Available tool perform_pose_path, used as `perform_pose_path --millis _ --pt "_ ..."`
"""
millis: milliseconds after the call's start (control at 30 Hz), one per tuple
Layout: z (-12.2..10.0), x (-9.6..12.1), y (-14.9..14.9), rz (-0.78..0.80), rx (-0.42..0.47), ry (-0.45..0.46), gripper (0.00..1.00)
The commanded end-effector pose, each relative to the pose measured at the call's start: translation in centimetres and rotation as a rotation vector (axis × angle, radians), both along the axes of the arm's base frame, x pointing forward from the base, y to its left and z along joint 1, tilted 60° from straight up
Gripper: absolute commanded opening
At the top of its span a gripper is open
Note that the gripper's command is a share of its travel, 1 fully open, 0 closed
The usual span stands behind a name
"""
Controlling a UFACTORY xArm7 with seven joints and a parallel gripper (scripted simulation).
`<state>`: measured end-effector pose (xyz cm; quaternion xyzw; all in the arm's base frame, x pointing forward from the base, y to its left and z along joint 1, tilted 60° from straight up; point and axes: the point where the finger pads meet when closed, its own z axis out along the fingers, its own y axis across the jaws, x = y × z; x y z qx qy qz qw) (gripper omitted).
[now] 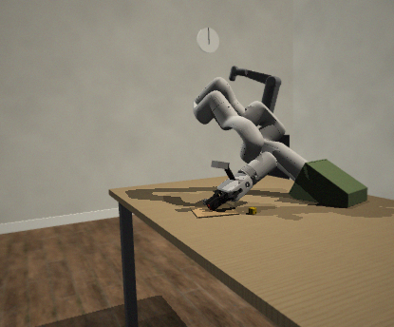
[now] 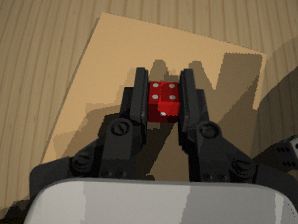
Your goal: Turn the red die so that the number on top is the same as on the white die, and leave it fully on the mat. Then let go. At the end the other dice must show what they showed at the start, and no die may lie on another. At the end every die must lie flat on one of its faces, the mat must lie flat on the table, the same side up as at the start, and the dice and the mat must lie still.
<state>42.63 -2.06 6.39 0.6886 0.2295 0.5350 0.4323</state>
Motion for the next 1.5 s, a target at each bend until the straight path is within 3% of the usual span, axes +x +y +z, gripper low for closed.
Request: perform_pose_path --millis 0,833,1267,1467 --pt "0.0 0.05 0.16 0.003 0.002 -0.001 0.15" --pt "0.0 0.05 0.16 0.003 0.002 -0.001 0.15" --pt "0.0 0.05 0.16 0.003 0.002 -0.001 0.36" --pt "0.0 0.05 0.16 0.003 0.002 -0.001 0.36"
